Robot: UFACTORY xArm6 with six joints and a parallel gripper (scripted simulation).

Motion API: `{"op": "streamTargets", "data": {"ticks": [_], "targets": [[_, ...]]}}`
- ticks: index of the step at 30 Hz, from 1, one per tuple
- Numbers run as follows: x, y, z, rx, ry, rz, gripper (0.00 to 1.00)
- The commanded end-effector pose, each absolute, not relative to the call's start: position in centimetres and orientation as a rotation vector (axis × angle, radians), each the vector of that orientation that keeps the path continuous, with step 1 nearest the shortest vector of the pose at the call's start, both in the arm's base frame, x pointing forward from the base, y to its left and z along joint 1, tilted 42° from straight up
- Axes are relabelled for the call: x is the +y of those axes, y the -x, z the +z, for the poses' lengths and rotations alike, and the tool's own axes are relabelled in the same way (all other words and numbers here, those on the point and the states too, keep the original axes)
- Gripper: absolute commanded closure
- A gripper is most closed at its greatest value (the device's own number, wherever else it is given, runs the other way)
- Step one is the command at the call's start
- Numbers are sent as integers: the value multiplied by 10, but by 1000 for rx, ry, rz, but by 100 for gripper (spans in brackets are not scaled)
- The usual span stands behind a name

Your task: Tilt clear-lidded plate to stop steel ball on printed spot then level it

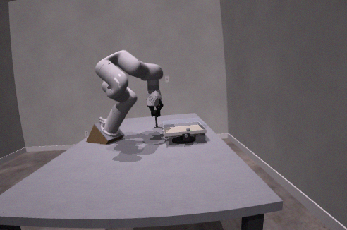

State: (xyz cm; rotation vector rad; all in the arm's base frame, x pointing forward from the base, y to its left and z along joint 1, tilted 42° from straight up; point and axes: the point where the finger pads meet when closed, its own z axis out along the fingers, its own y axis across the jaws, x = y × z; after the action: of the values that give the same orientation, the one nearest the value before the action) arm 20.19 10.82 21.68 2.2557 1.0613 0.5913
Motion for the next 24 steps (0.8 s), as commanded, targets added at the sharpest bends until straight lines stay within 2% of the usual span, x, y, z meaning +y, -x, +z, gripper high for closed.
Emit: {"op": "streamTargets", "data": {"ticks": [1, 24], "targets": [[110, -202, 217, 1063, -2258, 592, 100], [111, -203, 217, 1063, -2258, 592, 100]]}}
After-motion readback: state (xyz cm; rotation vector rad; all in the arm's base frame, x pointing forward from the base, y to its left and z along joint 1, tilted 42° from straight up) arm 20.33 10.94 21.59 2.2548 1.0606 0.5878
